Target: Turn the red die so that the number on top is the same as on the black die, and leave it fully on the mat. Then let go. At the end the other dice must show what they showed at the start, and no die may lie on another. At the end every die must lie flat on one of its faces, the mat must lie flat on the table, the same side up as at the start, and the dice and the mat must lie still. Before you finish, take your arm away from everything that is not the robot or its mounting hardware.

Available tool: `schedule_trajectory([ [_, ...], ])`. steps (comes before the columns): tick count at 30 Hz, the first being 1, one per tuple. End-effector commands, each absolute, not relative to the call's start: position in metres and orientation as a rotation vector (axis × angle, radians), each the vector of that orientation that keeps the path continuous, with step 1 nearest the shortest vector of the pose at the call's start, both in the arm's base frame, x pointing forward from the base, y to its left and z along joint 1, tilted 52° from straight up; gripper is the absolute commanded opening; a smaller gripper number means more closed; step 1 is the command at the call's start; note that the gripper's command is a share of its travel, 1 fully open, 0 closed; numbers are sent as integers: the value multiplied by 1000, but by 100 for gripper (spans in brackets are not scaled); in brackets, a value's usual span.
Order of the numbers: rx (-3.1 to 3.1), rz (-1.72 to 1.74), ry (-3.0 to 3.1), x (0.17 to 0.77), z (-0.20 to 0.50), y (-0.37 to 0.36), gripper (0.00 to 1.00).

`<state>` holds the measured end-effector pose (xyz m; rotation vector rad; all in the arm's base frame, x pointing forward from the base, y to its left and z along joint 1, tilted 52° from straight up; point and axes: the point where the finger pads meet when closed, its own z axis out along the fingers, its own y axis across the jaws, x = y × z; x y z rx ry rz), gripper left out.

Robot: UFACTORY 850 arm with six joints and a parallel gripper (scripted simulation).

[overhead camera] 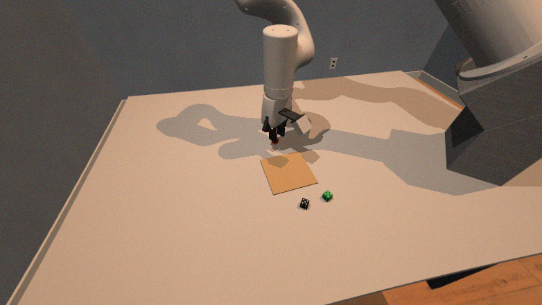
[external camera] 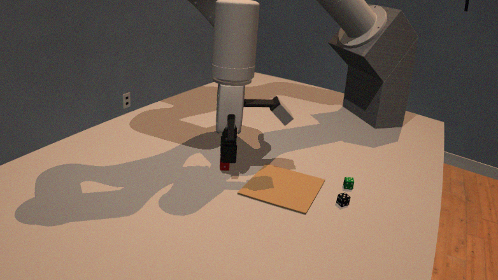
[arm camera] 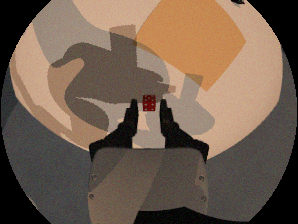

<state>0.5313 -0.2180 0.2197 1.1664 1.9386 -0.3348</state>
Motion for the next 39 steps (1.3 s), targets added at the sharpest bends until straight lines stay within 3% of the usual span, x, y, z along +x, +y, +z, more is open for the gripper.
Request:
schedule_trajectory([
  [1,1166,-334,1938,531,220,-218,36],
  [39,1166,-334,1938,542,208,-229,36],
])
